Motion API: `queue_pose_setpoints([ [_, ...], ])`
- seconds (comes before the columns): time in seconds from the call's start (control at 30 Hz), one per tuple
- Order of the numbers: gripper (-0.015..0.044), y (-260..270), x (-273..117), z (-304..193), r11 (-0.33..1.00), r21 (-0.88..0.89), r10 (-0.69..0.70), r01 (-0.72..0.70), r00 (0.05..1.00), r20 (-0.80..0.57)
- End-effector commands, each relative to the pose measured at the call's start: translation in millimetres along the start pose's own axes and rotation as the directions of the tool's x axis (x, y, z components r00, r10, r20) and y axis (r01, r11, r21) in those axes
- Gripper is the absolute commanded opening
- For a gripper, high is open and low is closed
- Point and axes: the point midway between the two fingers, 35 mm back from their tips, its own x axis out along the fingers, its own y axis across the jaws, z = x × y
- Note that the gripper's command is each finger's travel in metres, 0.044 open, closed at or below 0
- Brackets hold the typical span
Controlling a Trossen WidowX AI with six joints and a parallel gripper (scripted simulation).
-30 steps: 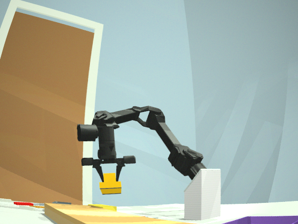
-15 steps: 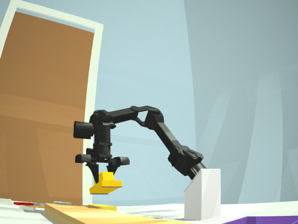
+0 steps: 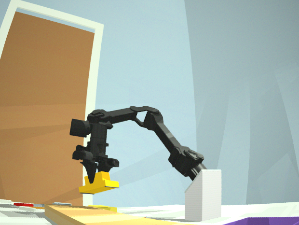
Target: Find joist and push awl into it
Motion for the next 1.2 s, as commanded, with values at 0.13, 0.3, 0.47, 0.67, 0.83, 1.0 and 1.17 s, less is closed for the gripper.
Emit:
queue_pose_setpoints([
  [0.13, 0.0, 16, -4, 8, 0.966, -0.253, 0.059, -0.052, 0.998, 0.02],
  [0.3, 0.0, 25, -5, 12, 0.915, -0.399, 0.086, -0.067, 0.996, 0.032],
  [0.47, 0.0, 33, -7, 16, 0.841, -0.535, 0.114, -0.073, 0.993, 0.044],
  [0.67, 0.0, 43, -9, 21, 0.728, -0.682, 0.146, -0.067, 0.987, 0.06],
  [0.83, 0.0, 51, -11, 25, 0.615, -0.787, 0.173, -0.05, 0.982, 0.073],
  [1.0, 0.0, 59, -13, 29, 0.489, -0.872, 0.2, -0.023, 0.976, 0.087],
  [1.17, 0.0, 63, -14, 32, 0.423, -0.906, 0.213, -0.005, 0.973, 0.094],
])
